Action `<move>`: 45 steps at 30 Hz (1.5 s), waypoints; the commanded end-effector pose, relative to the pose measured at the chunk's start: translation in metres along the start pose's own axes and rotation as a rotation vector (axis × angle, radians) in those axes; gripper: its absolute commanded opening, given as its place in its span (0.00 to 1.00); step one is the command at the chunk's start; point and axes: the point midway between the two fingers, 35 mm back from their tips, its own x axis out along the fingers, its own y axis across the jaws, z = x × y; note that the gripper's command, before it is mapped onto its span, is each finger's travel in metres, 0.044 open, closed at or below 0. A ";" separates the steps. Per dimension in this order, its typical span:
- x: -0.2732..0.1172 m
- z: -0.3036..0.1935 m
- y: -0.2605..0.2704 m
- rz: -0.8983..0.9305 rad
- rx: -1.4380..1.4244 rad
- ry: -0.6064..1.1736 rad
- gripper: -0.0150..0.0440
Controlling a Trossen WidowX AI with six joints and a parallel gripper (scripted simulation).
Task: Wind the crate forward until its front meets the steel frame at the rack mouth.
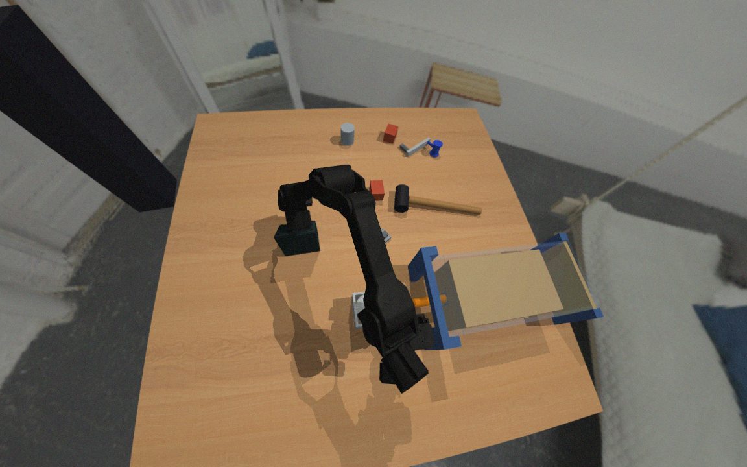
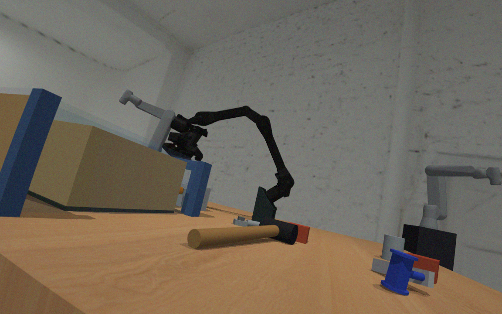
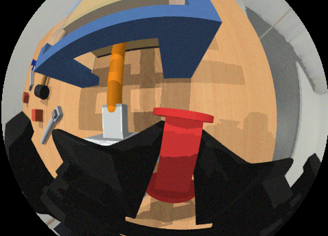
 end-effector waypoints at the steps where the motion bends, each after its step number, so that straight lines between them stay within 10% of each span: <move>1: 0.007 0.012 0.018 0.032 -0.011 -0.011 0.25; 45: 0.015 0.031 0.077 0.038 -0.010 -0.011 0.25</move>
